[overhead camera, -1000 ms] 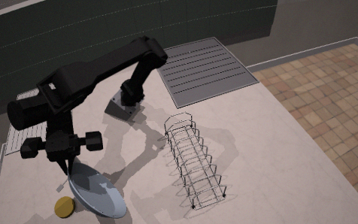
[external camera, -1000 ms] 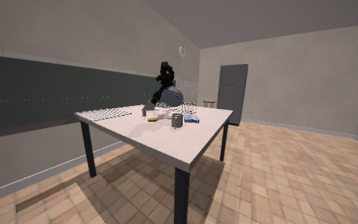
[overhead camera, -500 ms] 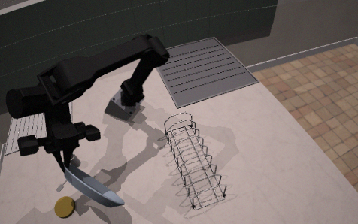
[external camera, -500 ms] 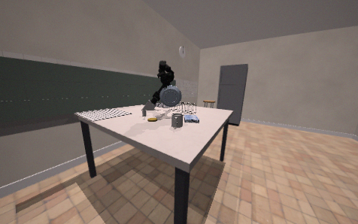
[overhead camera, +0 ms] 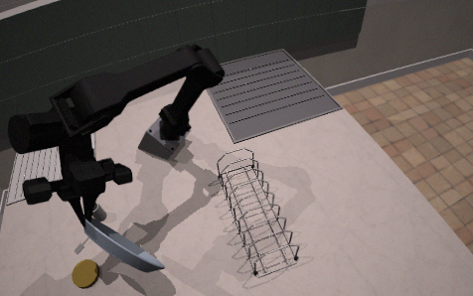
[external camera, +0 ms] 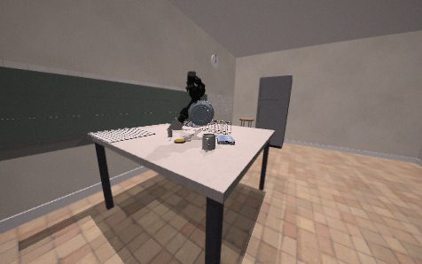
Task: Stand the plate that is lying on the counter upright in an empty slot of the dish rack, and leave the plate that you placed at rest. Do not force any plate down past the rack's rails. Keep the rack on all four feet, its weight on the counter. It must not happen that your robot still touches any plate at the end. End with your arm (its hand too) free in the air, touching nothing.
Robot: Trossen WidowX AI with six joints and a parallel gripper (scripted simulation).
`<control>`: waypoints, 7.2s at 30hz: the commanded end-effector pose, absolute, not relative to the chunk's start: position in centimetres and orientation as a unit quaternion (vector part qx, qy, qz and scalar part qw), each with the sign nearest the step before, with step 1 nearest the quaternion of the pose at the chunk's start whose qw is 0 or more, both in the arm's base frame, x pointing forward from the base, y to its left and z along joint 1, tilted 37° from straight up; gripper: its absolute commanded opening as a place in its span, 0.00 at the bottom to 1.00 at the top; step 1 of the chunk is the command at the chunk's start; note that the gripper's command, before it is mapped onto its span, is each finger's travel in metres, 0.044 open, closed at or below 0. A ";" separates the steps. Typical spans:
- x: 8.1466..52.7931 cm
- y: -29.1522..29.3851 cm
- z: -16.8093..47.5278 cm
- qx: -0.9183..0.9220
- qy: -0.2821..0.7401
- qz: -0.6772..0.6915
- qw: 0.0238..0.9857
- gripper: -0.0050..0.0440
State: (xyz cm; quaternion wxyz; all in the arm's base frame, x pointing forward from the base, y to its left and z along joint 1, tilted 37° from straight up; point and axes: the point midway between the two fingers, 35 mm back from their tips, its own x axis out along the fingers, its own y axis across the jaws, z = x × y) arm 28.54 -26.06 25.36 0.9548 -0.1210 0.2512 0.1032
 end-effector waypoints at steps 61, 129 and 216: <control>28.0 -26.6 25.6 -0.370 0.132 0.159 0.906 0.10; 24.9 -21.0 28.2 -0.525 0.039 0.207 0.825 0.10; 21.4 -5.2 34.1 -0.543 0.085 0.268 0.791 0.10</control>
